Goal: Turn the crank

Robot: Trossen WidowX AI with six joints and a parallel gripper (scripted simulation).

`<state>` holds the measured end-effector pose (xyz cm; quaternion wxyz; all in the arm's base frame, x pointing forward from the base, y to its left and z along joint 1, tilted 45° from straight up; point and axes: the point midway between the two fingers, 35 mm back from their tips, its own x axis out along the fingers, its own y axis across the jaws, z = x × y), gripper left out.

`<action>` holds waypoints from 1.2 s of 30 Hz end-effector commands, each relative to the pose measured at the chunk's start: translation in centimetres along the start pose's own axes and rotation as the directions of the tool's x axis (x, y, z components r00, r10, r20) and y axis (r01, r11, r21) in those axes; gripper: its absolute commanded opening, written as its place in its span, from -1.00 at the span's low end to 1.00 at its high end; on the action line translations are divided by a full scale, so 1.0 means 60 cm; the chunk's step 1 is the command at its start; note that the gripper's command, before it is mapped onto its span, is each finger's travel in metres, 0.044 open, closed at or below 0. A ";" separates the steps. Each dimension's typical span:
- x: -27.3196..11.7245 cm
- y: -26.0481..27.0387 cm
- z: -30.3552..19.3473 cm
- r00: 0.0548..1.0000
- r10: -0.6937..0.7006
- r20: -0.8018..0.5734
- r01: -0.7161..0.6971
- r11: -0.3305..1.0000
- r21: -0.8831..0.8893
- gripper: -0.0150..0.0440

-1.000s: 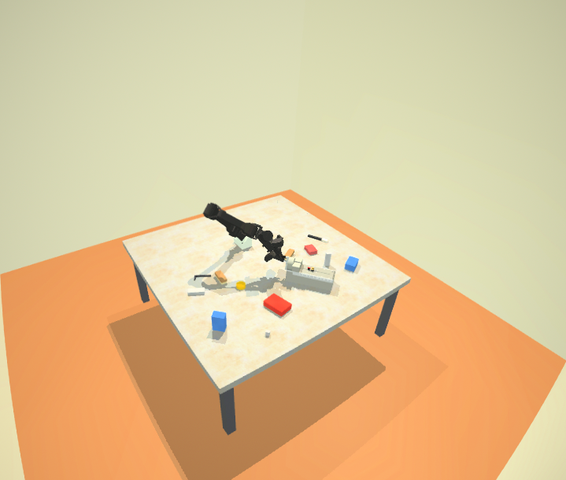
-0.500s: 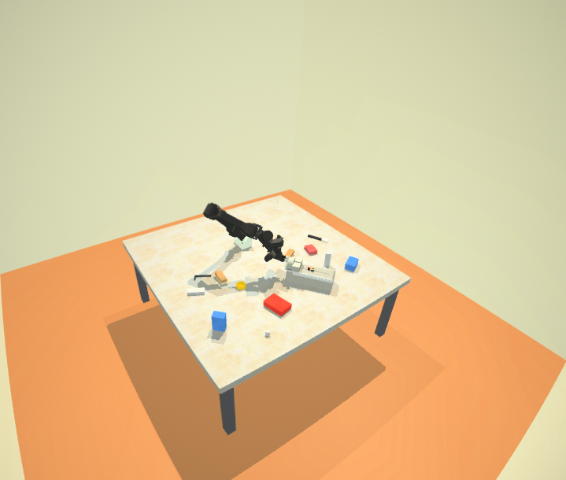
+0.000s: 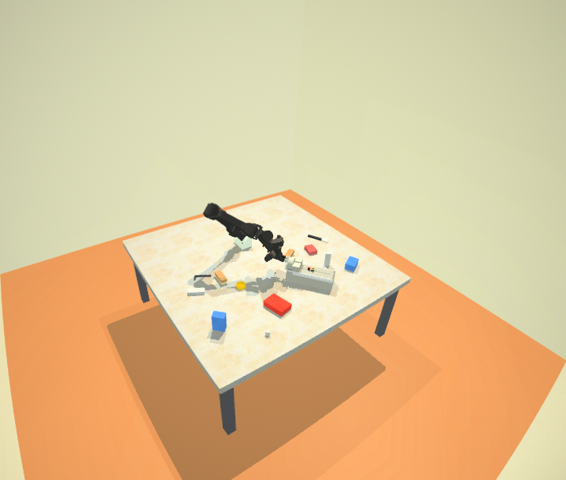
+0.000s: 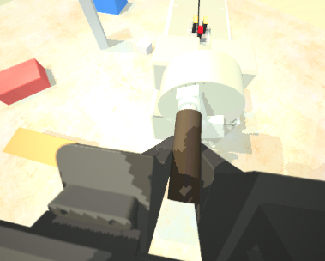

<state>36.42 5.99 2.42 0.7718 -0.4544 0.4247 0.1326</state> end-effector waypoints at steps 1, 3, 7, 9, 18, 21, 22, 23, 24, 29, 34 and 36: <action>0.004 0.014 -0.004 1.000 0.021 -0.007 -0.021 1.000 -0.010 -0.49; 0.004 0.014 -0.005 1.000 0.021 -0.007 -0.021 1.000 -0.010 -0.49; 0.005 0.015 -0.005 1.000 0.021 -0.007 -0.021 1.000 -0.010 -0.49; 0.005 0.015 -0.005 1.000 0.021 -0.007 -0.021 1.000 -0.010 -0.49; 0.006 0.015 -0.005 1.000 0.021 -0.007 -0.021 1.000 -0.010 -0.49; 0.001 0.002 -0.001 1.000 0.000 0.001 0.000 1.000 0.000 -0.49; 0.001 0.002 -0.001 1.000 0.000 0.001 0.000 1.000 0.000 -0.49; 0.001 0.002 -0.001 1.000 0.000 0.001 0.000 1.000 0.000 -0.49; 0.001 0.002 -0.001 1.000 0.000 0.001 0.000 1.000 0.000 -0.49; 0.001 0.002 -0.001 1.000 0.000 0.001 0.000 1.000 0.000 -0.49; 0.001 0.002 -0.001 1.000 0.000 0.001 0.000 1.000 0.000 -0.05; 0.001 0.002 -0.001 1.000 0.000 0.001 0.000 1.000 0.000 0.13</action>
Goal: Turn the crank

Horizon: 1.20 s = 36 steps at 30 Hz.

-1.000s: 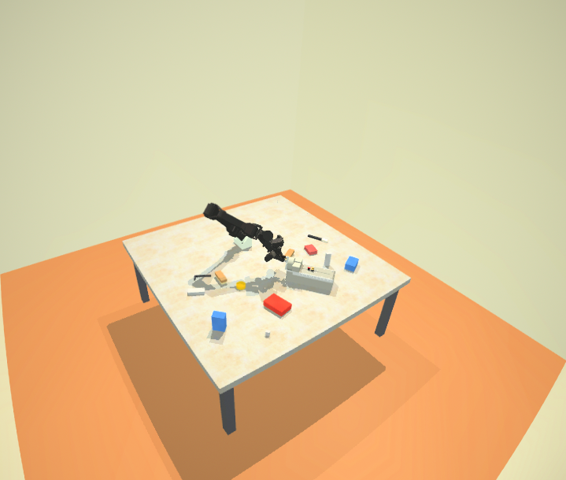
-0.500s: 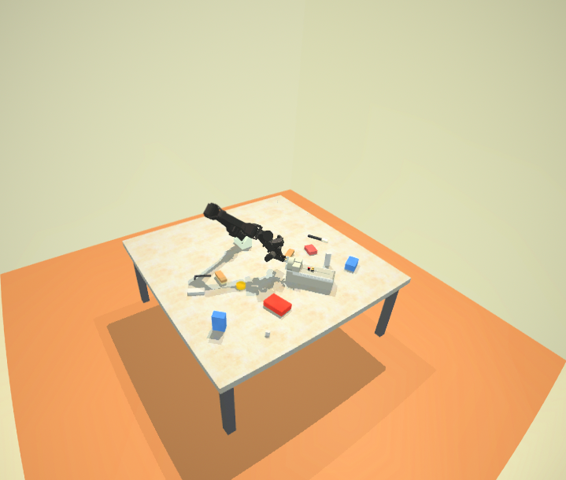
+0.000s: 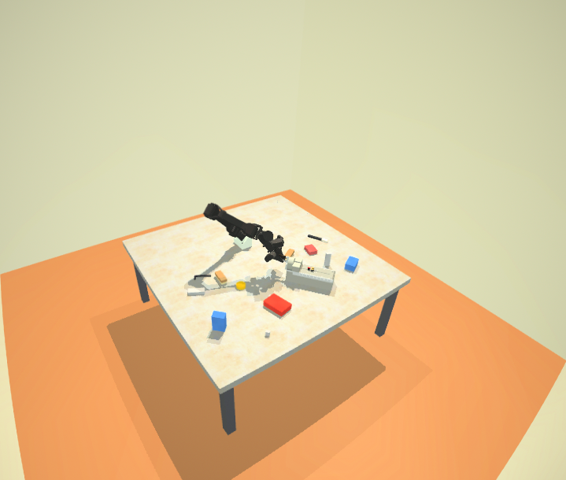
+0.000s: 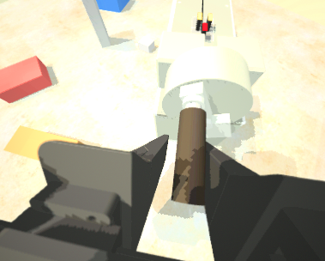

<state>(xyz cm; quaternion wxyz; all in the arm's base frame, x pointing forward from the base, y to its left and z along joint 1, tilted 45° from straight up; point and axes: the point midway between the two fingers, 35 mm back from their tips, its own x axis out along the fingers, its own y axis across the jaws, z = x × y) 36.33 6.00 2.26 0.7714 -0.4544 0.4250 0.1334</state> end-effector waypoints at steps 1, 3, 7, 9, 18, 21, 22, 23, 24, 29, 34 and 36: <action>0.000 -0.001 0.001 1.000 -0.001 0.001 0.001 1.000 0.000 0.22; 0.000 -0.001 0.001 1.000 -0.001 0.001 0.001 1.000 0.000 0.40; 0.000 -0.001 0.001 1.000 -0.001 0.001 0.001 1.000 0.000 0.75; 0.000 -0.001 0.001 1.000 -0.001 0.001 0.001 1.000 0.000 0.93; -0.041 -0.002 0.045 1.000 0.000 0.002 0.000 1.000 0.002 1.00; -0.058 -0.001 0.060 1.000 0.000 0.003 0.000 1.000 0.002 1.00; -0.059 -0.001 0.061 1.000 0.000 0.003 0.000 1.000 0.002 1.00; -0.060 -0.001 0.062 1.000 0.000 0.003 0.000 1.000 0.002 1.00; -0.063 -0.001 0.066 1.000 0.001 0.003 -0.001 1.000 0.002 1.00; -0.098 0.001 0.106 1.000 0.008 0.001 -0.008 1.000 -0.001 1.00; -0.121 0.002 0.129 1.000 0.008 0.000 -0.008 1.000 -0.001 1.00; -0.114 -0.001 0.138 1.000 -0.010 -0.007 0.010 1.000 0.018 1.00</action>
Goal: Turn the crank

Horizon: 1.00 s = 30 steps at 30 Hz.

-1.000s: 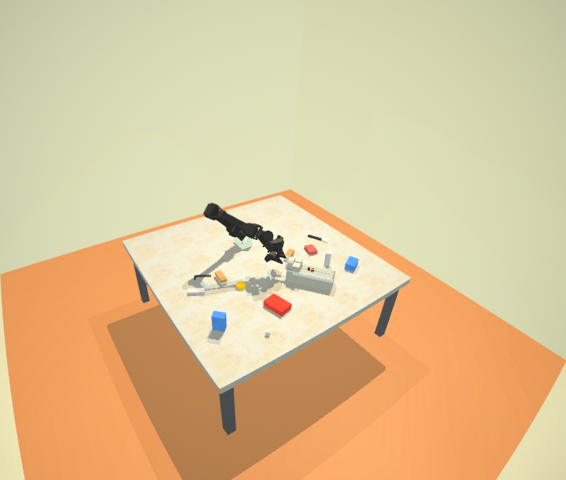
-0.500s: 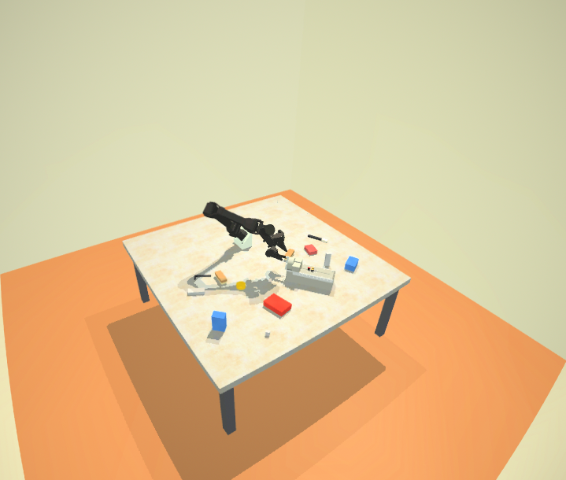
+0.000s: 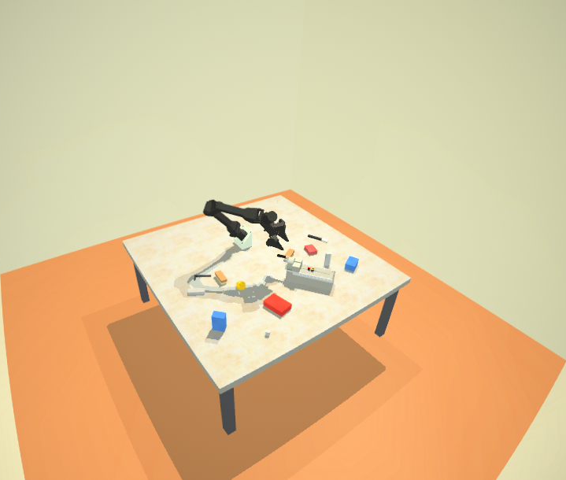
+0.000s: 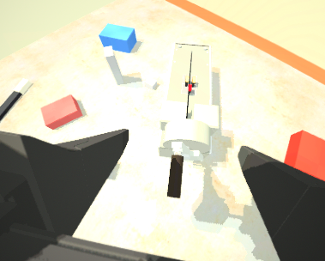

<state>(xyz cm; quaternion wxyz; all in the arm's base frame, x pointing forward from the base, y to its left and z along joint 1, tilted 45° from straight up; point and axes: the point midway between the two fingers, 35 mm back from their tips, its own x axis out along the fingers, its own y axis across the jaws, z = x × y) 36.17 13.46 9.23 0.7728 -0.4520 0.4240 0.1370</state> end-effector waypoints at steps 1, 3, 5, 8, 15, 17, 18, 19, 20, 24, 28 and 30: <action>0.006 -0.006 0.019 0.999 -0.031 -0.018 0.031 0.999 0.031 1.00; 0.016 -0.010 0.032 0.998 -0.059 -0.028 0.060 0.996 0.059 1.00; 0.026 -0.013 0.046 0.996 -0.086 -0.037 0.089 0.992 0.087 1.00; 0.043 -0.017 0.066 0.990 -0.128 -0.050 0.134 0.983 0.128 1.00; 0.082 -0.020 0.109 0.971 -0.225 -0.079 0.238 0.946 0.223 1.00; 0.093 -0.019 0.121 0.964 -0.253 -0.086 0.267 0.931 0.249 1.00; 0.099 -0.018 0.126 0.960 -0.267 -0.090 0.281 0.923 0.262 1.00; 0.105 -0.017 0.132 0.955 -0.280 -0.094 0.296 0.915 0.275 1.00; 0.111 -0.016 0.137 0.951 -0.294 -0.097 0.310 0.906 0.288 1.00; 0.134 -0.010 0.157 0.931 -0.348 -0.111 0.365 0.867 0.339 1.00; 0.144 -0.007 0.163 0.923 -0.368 -0.116 0.384 0.851 0.358 1.00; 0.154 -0.007 0.154 0.923 -0.367 -0.116 0.383 0.851 0.359 1.00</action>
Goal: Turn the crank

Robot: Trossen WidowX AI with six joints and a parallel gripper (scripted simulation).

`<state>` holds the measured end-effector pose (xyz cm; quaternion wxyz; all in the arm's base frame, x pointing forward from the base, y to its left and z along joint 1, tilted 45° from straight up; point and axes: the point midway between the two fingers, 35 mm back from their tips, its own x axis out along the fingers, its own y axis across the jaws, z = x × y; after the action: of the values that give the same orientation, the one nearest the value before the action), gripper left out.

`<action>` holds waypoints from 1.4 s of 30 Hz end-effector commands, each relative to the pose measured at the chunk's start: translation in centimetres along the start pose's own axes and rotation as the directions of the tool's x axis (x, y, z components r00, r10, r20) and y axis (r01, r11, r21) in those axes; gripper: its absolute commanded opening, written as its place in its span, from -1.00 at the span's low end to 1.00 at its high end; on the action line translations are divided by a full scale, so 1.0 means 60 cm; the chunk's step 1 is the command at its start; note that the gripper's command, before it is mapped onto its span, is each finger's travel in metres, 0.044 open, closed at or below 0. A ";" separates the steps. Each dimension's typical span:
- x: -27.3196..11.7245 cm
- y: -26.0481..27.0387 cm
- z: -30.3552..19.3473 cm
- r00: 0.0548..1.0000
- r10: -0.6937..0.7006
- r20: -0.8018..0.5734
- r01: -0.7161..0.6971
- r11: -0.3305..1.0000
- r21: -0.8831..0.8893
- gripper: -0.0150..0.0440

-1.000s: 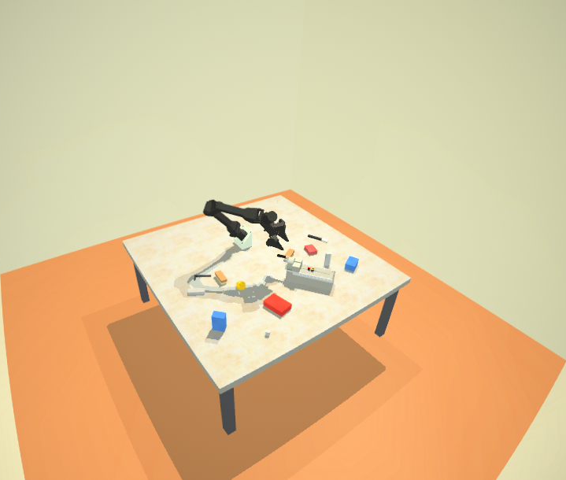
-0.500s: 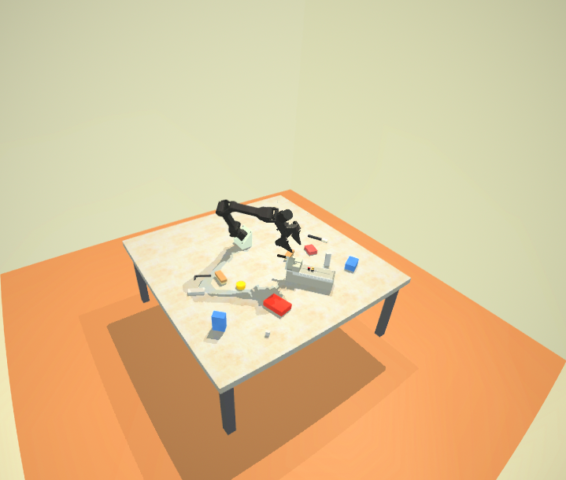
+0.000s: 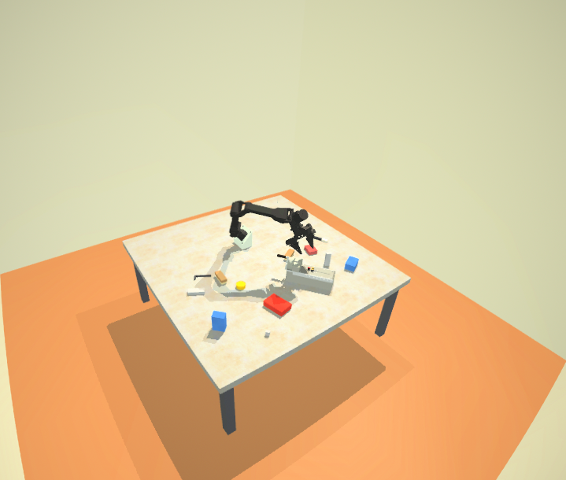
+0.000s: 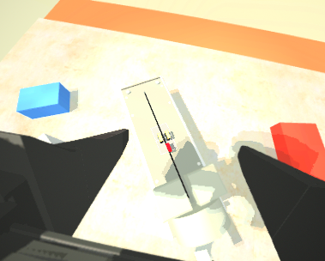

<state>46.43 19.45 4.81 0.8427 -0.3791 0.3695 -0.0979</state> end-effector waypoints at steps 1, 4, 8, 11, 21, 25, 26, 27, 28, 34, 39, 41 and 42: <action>0.020 0.001 -0.007 1.000 -0.019 0.005 0.019 1.000 0.024 1.00; 0.044 0.001 -0.028 1.000 -0.020 0.005 0.019 1.000 0.024 1.00; 0.065 0.001 -0.050 1.000 -0.022 0.006 0.021 1.000 0.023 1.00; 0.065 0.001 -0.050 1.000 -0.022 0.006 0.021 1.000 0.023 1.00; 0.065 0.001 -0.050 1.000 -0.022 0.006 0.021 1.000 0.023 1.00; 0.065 0.001 -0.050 1.000 -0.022 0.006 0.021 1.000 0.023 1.00; 0.065 0.001 -0.050 1.000 -0.022 0.006 0.021 1.000 0.023 1.00; 0.063 0.001 -0.049 1.000 -0.022 0.006 0.021 0.999 0.023 1.00; 0.060 0.001 -0.045 1.000 -0.022 0.005 0.021 0.999 0.024 1.00; 0.013 0.000 0.000 1.000 -0.024 0.004 0.024 0.999 0.027 1.00; -0.002 -0.005 0.007 1.000 -0.015 0.003 0.015 1.000 0.017 1.00; -0.009 -0.015 0.001 1.000 0.013 -0.001 -0.013 1.000 -0.012 1.00; -0.014 -0.020 -0.003 1.000 0.028 -0.003 -0.028 0.999 -0.028 1.00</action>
<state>46.47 19.47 5.31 0.8446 -0.3780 0.3661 -0.0981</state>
